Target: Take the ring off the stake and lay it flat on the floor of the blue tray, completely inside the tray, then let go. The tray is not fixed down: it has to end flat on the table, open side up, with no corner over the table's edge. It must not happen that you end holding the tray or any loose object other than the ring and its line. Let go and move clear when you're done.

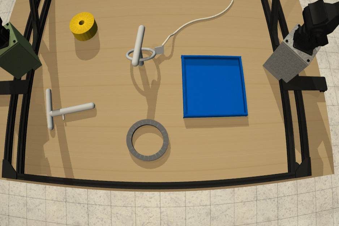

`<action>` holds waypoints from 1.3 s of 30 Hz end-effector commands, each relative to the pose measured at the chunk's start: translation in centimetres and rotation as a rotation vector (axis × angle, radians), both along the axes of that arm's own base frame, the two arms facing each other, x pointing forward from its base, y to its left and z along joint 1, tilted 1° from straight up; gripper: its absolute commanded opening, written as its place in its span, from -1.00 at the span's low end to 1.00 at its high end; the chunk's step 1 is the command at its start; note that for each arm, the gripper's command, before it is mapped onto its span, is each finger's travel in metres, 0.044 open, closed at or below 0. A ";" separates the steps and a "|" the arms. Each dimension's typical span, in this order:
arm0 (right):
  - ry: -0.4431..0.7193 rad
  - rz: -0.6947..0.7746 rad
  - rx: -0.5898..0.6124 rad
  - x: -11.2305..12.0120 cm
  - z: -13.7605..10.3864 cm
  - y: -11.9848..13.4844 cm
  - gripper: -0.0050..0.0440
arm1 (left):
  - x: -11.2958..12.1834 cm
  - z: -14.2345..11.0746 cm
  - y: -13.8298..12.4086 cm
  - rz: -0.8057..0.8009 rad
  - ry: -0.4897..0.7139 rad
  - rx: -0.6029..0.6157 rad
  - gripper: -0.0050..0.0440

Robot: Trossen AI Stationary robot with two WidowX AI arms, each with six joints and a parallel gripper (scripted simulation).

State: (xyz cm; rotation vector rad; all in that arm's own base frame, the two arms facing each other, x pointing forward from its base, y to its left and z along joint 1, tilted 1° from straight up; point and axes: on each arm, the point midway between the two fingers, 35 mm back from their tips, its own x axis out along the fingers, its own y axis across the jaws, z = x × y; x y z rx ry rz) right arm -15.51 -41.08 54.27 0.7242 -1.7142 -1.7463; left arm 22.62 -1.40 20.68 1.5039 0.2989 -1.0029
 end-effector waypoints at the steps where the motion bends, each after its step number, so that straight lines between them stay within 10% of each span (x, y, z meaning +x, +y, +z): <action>1: 0.000 0.000 0.000 0.0 0.0 0.0 -0.80 | 0.0 0.0 0.0 0.000 0.000 0.000 -0.80; 19: 0.005 0.011 0.008 0.4 0.0 0.0 -0.60 | 0.1 -0.1 0.1 0.011 0.007 -0.005 -0.60; 26: 0.207 0.381 0.228 12.9 -1.7 1.5 0.09 | 4.2 -2.2 2.7 0.384 0.190 -0.141 0.02; 32: 0.389 0.644 0.338 20.5 -3.4 4.8 0.67 | 6.9 -4.1 4.5 0.664 0.288 -0.238 0.02; 39: 0.599 0.905 0.406 26.7 -5.5 9.5 0.84 | 9.4 -6.3 6.1 0.955 0.357 -0.340 0.02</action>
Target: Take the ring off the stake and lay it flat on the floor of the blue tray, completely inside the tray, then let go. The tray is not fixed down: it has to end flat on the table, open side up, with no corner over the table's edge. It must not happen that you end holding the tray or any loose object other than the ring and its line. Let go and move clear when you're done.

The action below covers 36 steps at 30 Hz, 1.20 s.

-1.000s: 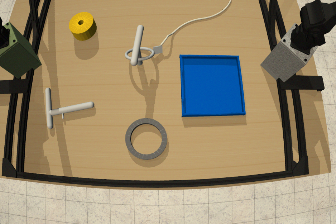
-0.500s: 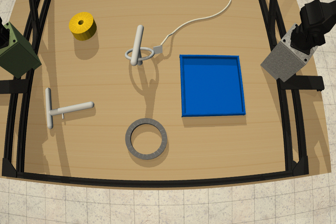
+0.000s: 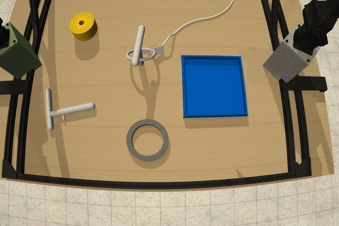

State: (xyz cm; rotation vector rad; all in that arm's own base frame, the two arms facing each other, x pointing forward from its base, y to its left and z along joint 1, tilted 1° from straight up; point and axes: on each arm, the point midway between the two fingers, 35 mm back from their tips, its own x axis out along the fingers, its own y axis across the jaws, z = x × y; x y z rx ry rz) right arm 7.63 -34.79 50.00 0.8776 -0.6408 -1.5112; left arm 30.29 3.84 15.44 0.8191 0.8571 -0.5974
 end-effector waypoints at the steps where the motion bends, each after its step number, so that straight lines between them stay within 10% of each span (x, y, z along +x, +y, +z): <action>1: 0.122 0.197 0.023 4.4 -1.6 4.1 0.84 | 2.1 -1.4 1.2 0.211 0.055 -0.044 0.02; 17: 0.584 0.935 -0.032 12.1 -8.8 19.2 0.84 | 7.4 -8.1 4.9 0.972 0.107 -0.227 0.02; 36: 1.028 1.738 -0.429 9.6 -19.0 34.3 0.84 | 11.0 -17.0 8.1 1.808 -0.098 -0.466 0.02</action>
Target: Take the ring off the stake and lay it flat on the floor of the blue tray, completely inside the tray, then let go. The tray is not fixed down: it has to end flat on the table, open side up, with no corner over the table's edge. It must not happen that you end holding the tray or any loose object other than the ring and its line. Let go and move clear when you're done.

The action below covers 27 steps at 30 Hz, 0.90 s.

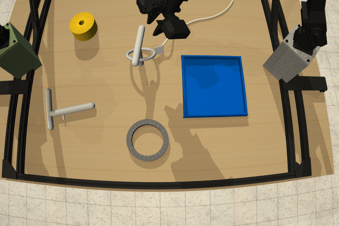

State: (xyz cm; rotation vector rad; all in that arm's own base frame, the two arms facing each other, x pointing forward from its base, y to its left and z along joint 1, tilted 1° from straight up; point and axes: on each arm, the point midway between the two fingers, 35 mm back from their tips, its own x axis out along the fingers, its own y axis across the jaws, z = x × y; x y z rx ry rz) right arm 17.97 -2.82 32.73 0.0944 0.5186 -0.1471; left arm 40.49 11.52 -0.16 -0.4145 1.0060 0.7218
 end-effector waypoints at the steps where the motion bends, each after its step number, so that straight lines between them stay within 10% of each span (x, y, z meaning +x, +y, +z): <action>1: 0.033 0.158 -0.048 -0.9 -1.9 2.7 0.84 | 0.8 -1.6 0.4 0.150 -0.034 -0.004 0.02; 27: 0.034 0.165 -0.050 -1.0 -2.0 2.8 0.84 | 0.0 -4.3 -2.0 0.064 0.012 0.006 0.02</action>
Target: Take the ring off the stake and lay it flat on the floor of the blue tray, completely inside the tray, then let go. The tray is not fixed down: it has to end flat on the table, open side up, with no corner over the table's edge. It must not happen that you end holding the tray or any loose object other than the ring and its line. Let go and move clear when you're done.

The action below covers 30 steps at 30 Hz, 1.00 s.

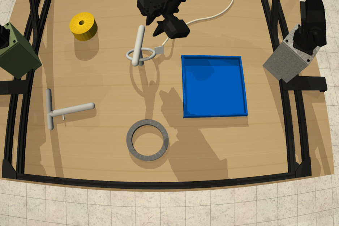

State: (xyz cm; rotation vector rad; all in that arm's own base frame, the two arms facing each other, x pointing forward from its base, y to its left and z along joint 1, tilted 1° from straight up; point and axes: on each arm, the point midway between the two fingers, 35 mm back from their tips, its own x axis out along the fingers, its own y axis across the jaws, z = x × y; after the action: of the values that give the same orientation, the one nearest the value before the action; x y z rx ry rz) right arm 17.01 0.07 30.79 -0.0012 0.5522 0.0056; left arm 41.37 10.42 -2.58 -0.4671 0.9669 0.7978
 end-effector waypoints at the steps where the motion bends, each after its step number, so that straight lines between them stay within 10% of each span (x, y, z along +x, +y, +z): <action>1: 0.002 -0.006 0.000 0.0 -0.1 -0.1 0.84 | -1.6 -3.2 -1.0 0.001 0.023 -0.002 0.02; 30: 0.002 -0.006 0.000 0.0 -0.1 -0.1 0.84 | -2.7 -8.3 -0.1 0.066 -0.012 -0.009 0.02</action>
State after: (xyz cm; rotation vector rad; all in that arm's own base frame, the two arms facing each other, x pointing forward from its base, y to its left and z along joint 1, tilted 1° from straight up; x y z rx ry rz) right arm 17.01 0.07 30.79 -0.0012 0.5522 0.0056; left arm 38.31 10.06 -10.26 -0.5137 0.9455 0.8525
